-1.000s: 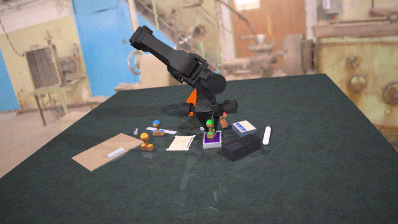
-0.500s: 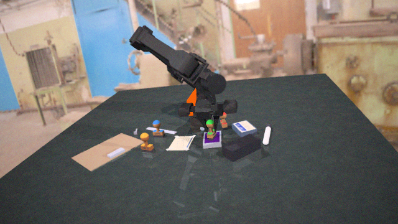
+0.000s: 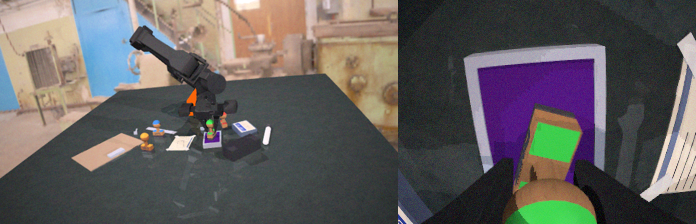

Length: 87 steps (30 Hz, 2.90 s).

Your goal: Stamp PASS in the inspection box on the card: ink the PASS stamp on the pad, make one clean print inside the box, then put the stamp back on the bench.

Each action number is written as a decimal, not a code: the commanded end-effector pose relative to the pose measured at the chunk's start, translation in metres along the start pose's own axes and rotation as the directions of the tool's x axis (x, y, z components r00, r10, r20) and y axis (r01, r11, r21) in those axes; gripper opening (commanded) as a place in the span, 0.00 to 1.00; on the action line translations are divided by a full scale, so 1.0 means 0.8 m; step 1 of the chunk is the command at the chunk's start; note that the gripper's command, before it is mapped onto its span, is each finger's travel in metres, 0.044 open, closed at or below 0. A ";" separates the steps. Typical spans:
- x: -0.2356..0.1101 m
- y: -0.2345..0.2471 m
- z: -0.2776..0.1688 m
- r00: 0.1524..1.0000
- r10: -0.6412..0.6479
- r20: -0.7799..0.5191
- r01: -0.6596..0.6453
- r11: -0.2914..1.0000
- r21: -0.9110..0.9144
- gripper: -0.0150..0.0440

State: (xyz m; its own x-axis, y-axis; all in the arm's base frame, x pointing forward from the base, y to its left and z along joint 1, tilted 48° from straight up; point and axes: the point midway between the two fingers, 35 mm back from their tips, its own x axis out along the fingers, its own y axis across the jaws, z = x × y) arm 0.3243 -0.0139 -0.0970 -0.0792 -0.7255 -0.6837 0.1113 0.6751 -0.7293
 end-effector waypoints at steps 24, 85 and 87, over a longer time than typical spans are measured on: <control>-0.011 0.000 0.001 1.000 -0.002 -0.001 0.002 1.000 0.003 0.25; -0.072 -0.137 0.021 1.000 -0.005 -0.004 0.003 0.907 -0.422 0.25; -0.072 -0.137 0.021 1.000 -0.005 -0.004 0.003 0.907 -0.422 0.25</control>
State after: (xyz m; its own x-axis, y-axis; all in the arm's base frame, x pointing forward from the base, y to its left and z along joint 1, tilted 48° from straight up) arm 0.3348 -0.0463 0.0175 -0.0870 -0.7256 -0.6826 -0.2862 0.6745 -0.6805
